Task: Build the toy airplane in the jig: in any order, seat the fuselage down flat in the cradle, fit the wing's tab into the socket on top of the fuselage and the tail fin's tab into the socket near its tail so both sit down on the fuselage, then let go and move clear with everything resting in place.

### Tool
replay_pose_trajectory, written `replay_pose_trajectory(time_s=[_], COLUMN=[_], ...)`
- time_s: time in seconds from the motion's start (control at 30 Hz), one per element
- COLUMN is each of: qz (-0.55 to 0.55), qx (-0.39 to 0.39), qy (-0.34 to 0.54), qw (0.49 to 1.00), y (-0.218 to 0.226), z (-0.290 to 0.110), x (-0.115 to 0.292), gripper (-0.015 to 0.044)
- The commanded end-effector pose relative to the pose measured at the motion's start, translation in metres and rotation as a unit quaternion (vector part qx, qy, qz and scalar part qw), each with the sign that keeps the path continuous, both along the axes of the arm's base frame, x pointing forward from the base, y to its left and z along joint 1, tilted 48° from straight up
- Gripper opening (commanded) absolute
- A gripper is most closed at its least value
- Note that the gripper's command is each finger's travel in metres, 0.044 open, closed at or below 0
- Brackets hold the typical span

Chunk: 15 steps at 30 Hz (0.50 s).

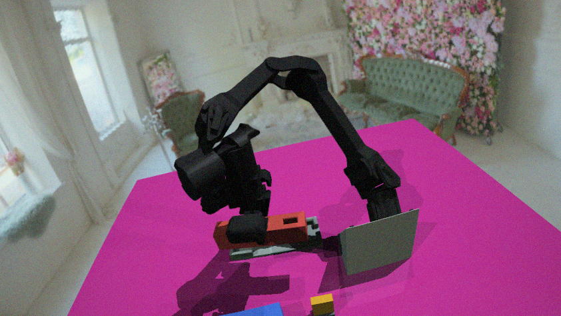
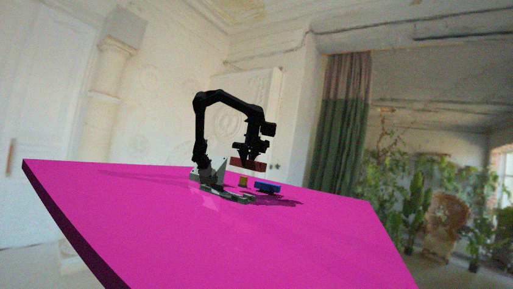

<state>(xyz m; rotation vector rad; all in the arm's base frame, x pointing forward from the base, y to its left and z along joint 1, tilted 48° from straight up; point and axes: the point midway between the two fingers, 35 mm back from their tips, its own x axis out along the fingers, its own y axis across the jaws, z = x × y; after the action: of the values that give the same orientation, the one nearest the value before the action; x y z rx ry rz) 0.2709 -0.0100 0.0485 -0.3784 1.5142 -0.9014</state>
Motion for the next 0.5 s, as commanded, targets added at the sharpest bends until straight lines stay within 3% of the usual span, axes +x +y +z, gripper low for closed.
replay_pose_trajectory(time_s=[0.0,0.47], qz=[0.009,0.028], qx=[0.002,0.007], qy=[0.001,0.017], qw=[1.000,0.999], y=[-0.010,-0.052], z=[0.005,0.019], x=[-0.001,-0.012], gripper=[0.0000,0.0000])
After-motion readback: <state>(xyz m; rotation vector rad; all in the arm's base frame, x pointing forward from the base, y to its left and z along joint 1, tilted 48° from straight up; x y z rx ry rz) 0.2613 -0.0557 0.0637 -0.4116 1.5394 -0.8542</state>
